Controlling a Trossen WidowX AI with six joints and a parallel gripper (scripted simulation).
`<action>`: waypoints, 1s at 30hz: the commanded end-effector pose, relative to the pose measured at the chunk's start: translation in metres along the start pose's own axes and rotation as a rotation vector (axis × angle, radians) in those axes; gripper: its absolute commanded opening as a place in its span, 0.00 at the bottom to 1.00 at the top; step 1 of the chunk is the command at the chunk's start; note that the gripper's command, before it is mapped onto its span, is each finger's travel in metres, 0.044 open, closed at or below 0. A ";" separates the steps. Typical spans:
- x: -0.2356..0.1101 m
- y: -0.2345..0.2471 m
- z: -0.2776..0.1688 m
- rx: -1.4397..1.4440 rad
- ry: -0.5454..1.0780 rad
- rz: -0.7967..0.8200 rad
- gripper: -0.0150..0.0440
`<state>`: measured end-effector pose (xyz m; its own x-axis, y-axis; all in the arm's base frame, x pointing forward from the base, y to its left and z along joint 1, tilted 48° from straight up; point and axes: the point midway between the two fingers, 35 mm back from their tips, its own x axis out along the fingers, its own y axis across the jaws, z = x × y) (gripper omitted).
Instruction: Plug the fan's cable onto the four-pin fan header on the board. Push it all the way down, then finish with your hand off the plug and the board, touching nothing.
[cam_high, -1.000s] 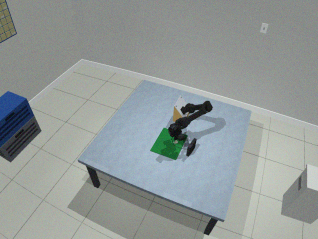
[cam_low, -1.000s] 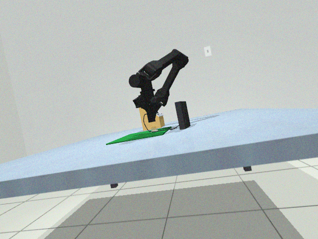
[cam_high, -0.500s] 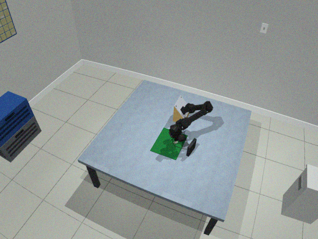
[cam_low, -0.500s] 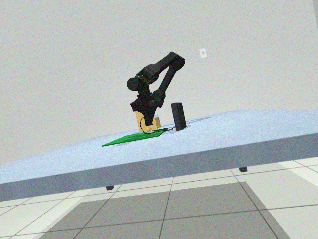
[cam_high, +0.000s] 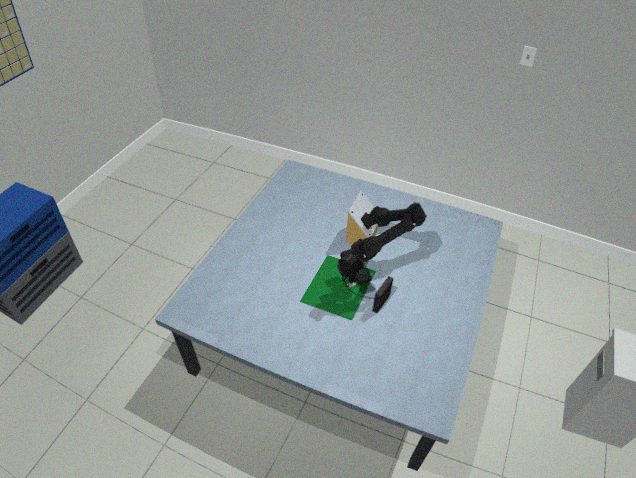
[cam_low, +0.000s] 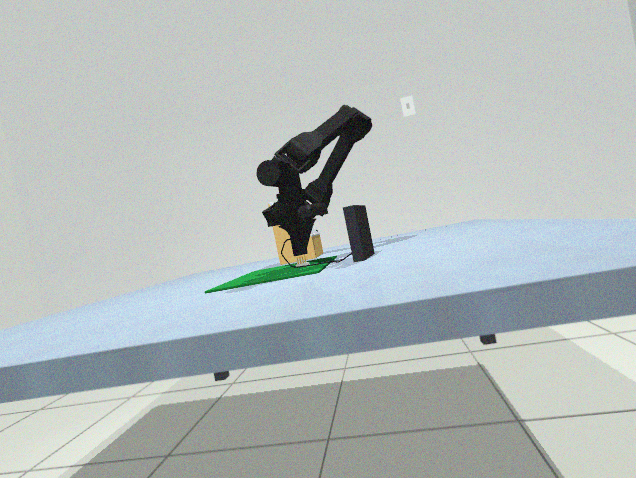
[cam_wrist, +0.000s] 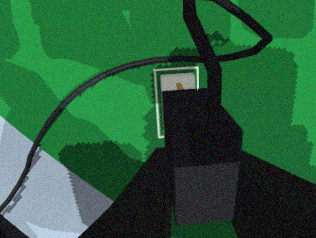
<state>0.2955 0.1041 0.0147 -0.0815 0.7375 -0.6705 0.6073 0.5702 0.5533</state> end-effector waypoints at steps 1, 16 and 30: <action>0.000 0.000 0.001 0.005 0.001 0.005 0.25; 0.000 0.001 0.001 0.001 0.001 0.005 0.25; 0.003 0.001 0.000 0.001 0.001 0.005 0.25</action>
<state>0.2966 0.1054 0.0134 -0.0799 0.7374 -0.6707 0.6044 0.5709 0.5557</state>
